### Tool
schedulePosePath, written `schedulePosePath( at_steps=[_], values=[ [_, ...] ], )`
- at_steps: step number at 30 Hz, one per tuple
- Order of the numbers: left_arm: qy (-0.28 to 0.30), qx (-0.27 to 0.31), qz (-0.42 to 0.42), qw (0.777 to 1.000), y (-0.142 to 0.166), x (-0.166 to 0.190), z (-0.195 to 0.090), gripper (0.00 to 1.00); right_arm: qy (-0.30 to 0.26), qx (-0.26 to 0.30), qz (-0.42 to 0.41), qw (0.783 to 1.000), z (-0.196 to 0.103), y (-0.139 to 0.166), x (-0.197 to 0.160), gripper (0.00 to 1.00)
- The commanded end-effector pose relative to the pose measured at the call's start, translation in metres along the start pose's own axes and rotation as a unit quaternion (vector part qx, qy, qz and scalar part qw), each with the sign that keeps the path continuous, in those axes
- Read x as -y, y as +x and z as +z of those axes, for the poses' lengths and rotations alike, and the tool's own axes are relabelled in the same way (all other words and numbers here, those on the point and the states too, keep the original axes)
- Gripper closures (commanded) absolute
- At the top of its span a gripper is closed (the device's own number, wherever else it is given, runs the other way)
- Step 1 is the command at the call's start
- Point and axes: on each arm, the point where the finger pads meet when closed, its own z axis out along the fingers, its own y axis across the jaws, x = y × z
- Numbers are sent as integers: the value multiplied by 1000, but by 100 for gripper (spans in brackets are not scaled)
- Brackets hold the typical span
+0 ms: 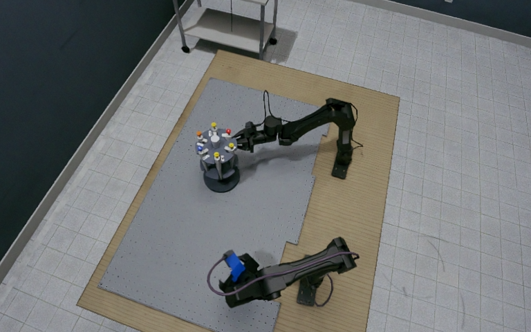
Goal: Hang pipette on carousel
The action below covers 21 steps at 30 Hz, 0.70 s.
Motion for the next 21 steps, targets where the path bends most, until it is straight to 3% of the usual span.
schedulePosePath(
  at_steps=[1,11,12,21],
  values=[
    [-5,16,12,1000,-8,-2,-5,0,-4,16,-2,1000,5,-15,0,88],
    [-5,16,12,1000,-8,-2,-5,0,-4,16,-2,1000,5,-15,0,88],
    [-5,16,12,1000,-8,-2,-5,0,-5,9,8,1000,0,-29,-1,88],
    [-5,16,12,1000,-8,-2,-5,0,-3,9,6,1000,-1,-38,-3,88]
  ],
)
